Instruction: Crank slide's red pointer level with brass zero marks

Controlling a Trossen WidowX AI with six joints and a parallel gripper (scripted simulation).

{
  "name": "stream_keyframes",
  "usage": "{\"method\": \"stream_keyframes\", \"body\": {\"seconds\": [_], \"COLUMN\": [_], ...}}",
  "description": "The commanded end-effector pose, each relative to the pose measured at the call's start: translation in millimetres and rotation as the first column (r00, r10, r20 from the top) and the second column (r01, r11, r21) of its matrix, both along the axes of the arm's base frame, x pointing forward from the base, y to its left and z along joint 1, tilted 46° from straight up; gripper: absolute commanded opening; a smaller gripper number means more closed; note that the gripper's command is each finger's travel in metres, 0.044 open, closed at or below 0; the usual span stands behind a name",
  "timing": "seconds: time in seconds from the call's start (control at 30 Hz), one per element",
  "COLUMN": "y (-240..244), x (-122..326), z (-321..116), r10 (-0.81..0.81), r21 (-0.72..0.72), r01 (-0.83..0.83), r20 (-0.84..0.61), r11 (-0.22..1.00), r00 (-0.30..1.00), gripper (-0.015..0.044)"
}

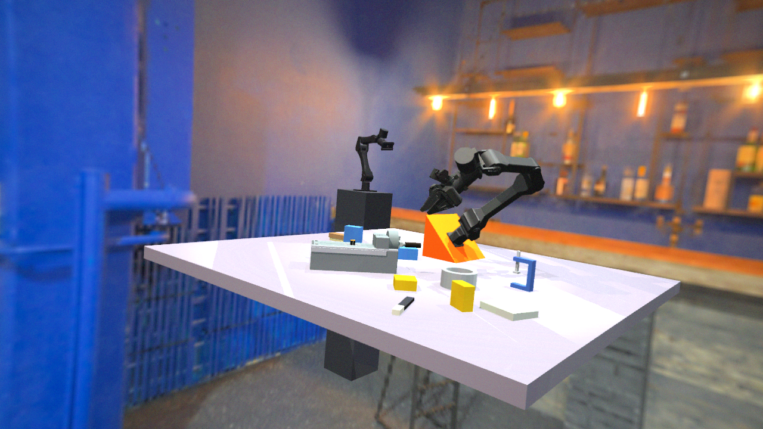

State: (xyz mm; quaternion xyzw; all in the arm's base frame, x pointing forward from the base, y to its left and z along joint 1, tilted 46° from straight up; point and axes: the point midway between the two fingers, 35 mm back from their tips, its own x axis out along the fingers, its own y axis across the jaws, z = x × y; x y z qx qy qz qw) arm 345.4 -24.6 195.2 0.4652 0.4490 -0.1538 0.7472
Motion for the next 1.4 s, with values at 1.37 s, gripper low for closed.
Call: {"method": "stream_keyframes", "body": {"seconds": [1.37], "y": [-93.2], "x": [101.4], "z": [-143.4], "r10": [0.422], "r21": [-0.042], "r01": [-0.449], "r20": [0.429], "r11": [0.893], "r00": [0.799], "gripper": [0.044]}}
